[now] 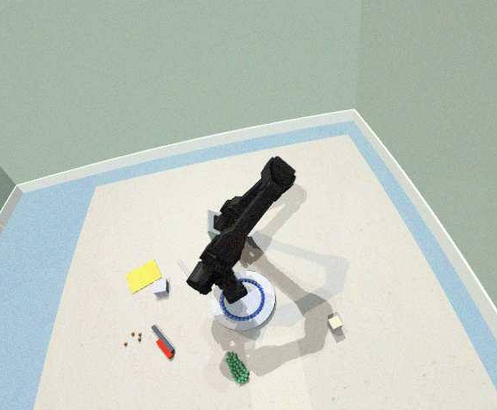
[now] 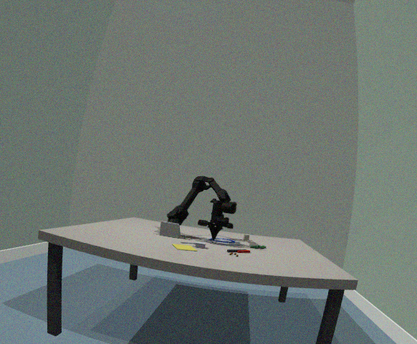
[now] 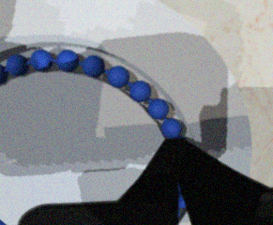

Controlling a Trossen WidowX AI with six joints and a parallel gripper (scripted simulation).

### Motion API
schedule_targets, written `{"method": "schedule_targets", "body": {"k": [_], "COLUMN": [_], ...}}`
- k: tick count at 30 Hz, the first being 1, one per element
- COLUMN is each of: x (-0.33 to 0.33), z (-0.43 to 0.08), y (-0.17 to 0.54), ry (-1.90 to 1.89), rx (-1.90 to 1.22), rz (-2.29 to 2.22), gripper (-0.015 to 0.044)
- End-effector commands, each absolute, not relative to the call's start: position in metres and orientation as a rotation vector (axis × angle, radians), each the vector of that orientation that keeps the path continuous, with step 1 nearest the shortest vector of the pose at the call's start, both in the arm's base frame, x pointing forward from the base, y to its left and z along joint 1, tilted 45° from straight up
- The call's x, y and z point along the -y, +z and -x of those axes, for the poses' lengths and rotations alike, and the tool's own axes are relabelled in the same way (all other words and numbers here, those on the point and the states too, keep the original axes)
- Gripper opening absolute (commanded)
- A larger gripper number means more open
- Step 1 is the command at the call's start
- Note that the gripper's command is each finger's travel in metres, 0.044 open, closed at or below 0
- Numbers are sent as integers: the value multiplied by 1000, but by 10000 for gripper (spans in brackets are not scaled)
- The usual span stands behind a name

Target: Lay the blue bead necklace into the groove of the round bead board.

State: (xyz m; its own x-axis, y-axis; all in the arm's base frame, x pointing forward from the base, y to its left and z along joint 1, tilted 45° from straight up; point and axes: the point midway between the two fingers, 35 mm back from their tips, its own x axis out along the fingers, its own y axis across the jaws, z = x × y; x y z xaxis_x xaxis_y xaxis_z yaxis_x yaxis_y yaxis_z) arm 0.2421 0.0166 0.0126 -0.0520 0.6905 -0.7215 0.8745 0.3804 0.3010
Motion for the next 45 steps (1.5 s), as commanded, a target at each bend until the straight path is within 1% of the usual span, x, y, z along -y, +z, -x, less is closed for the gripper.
{"method": "schedule_targets", "body": {"k": [1, 22, 39, 45], "x": [-18, -18, -12, -12], "z": [-243, -243, -242, -242], "y": [13, 13, 17, 17], "ry": [-264, -264, -266, -266], "rx": [-1797, -1797, -1803, -1803], "rz": [-1371, -1371, -1381, -1381], "gripper": [0, 0, 440, 440]}}
